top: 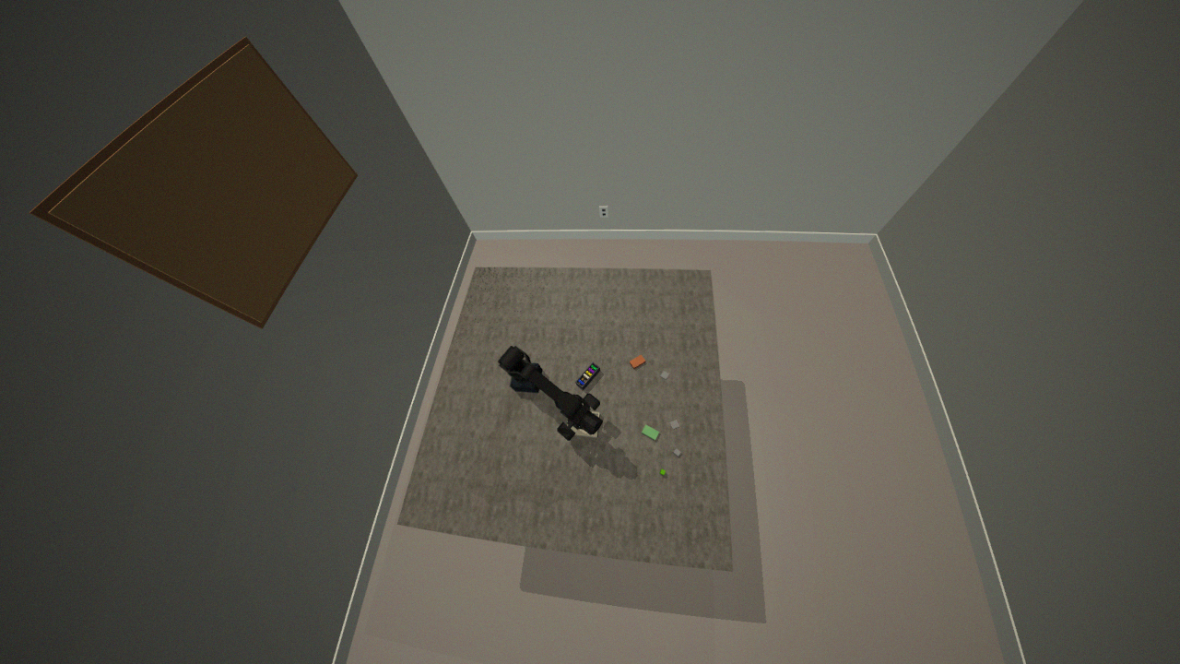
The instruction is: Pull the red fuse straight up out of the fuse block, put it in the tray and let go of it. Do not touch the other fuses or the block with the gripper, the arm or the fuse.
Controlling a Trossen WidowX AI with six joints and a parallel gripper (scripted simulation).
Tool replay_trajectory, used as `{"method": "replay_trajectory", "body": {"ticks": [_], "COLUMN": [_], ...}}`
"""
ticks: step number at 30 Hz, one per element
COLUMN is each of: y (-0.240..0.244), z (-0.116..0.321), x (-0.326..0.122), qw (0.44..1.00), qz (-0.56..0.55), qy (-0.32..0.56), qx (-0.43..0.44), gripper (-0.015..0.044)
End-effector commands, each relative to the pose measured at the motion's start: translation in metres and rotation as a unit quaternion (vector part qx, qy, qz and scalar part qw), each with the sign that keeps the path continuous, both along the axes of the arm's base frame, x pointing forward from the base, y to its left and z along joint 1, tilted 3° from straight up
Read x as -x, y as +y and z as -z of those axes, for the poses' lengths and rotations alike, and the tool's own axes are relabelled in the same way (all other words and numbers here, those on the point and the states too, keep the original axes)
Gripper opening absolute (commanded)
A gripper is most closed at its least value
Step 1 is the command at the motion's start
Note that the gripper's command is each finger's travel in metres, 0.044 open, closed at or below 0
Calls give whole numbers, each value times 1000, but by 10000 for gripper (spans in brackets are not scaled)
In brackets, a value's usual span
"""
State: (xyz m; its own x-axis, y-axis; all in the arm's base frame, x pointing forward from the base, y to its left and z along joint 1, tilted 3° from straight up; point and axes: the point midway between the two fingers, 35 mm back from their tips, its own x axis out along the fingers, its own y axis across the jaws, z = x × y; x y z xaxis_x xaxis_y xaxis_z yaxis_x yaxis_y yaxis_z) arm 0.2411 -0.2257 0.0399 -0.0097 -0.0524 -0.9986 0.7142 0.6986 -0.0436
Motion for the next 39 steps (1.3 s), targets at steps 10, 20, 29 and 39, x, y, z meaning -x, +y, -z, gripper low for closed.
{"method": "replay_trajectory", "body": {"ticks": [10,20,29,39], "y": [0,0,2,2], "z": [20,16,-20,-18], "x": [2,1,1,1], "qw": [1000,1000,1000,1000], "qz": [-3,0,-3,-2], "qy": [3,1,3,4], "qx": [-1,-1,-1,-4], "gripper": [0,236,330,330]}}
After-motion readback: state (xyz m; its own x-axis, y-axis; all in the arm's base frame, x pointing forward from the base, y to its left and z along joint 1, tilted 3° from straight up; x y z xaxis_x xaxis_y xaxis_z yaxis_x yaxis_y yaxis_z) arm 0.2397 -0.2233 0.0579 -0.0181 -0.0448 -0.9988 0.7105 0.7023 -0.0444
